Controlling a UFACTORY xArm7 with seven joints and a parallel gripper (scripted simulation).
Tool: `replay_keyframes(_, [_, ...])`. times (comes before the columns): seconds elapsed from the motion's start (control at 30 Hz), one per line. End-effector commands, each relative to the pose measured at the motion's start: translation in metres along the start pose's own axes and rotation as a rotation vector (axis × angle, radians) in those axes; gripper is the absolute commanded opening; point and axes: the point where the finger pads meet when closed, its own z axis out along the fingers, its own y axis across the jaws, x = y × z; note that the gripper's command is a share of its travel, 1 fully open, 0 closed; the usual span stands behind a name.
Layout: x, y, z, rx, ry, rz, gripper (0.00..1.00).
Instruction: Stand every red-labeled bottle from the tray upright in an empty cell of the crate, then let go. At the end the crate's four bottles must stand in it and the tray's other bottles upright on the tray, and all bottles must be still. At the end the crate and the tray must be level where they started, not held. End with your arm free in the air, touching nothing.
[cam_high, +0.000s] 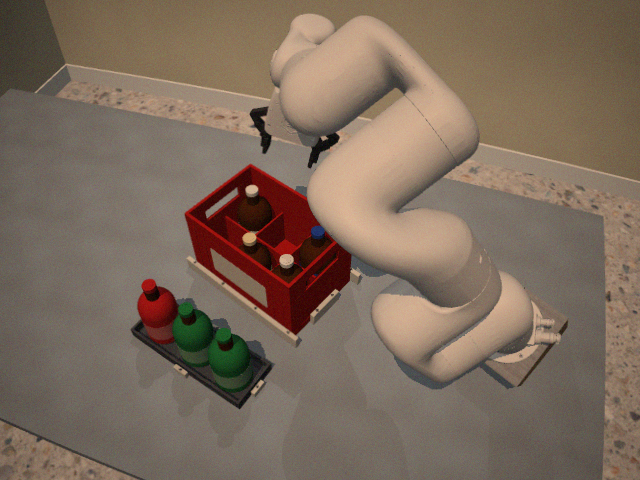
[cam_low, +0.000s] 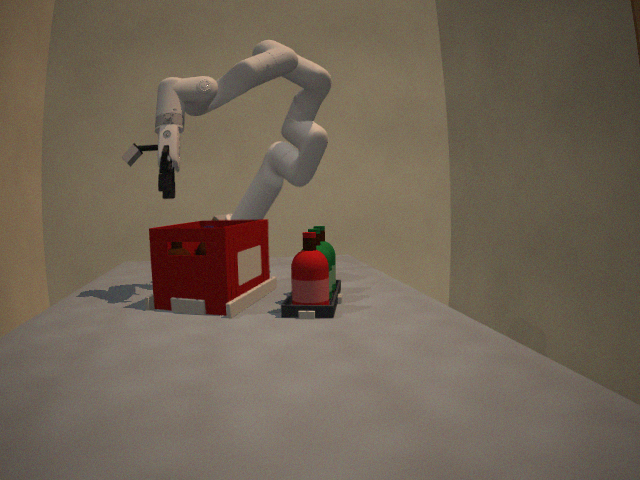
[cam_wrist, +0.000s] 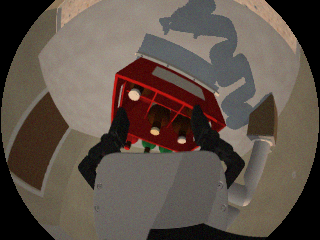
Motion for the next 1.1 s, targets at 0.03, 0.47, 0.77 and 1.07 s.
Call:
replay_keyframes(0.03, [-0.017, -0.002, 0.002, -0.036, -0.004, -0.082, 1.00])
replay_keyframes(0.47, [-0.068, 0.008, 0.010, -0.175, -0.033, -0.350, 1.00])
replay_keyframes(0.77, [-0.068, 0.008, 0.010, -0.175, -0.033, -0.350, 0.00])
replay_keyframes(1.07, [-0.068, 0.008, 0.010, -0.175, -0.033, -0.350, 0.00])
